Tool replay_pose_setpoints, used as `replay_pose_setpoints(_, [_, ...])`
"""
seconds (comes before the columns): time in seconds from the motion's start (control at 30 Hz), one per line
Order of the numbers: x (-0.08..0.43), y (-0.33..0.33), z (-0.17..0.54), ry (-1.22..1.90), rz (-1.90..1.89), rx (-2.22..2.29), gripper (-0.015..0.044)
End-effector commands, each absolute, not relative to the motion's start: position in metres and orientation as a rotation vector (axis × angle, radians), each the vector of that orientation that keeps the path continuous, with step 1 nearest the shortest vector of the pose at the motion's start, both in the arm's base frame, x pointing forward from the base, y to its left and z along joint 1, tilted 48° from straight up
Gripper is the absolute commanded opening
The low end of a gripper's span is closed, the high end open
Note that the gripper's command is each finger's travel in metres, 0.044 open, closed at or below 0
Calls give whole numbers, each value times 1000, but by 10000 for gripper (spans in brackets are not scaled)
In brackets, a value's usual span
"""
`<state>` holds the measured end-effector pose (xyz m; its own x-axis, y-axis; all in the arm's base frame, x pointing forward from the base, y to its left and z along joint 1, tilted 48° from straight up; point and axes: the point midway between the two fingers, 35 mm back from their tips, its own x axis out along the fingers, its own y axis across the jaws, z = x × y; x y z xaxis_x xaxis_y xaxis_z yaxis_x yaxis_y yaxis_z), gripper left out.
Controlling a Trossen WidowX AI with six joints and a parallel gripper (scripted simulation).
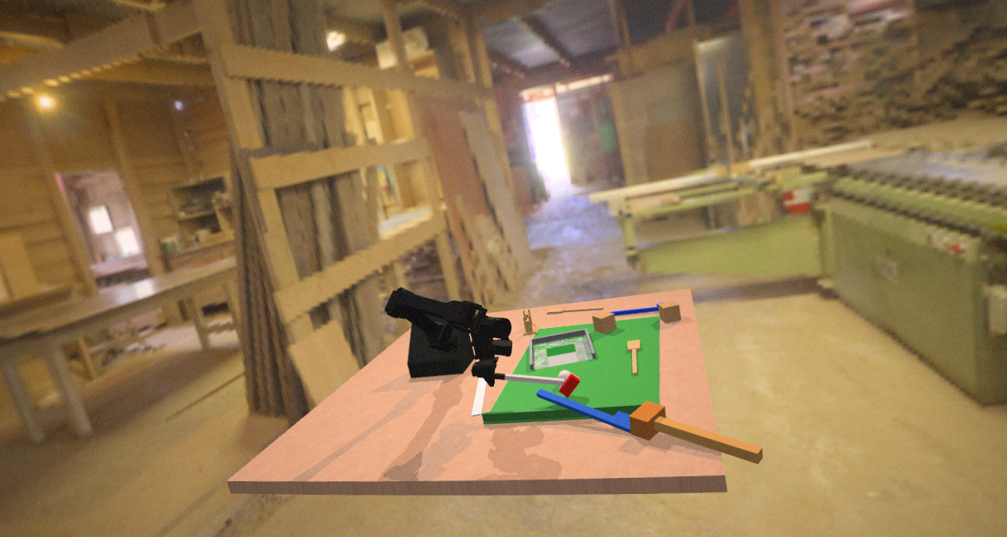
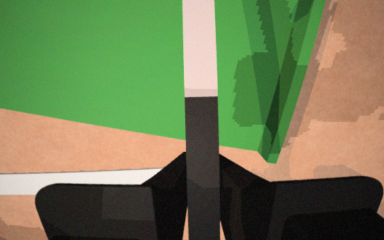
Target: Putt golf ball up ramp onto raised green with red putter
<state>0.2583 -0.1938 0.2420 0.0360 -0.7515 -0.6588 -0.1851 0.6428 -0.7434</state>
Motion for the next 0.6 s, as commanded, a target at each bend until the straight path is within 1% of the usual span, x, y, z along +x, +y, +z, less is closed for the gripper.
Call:
replay_pose_setpoints(0.0, [256,-166,211,1517,-488,-821,0])
replay_pose_setpoints(0.23, [232,-119,155,1516,-487,-832,0])
replay_pose_setpoints(0.57, [232,-98,170,1517,-482,-829,0])
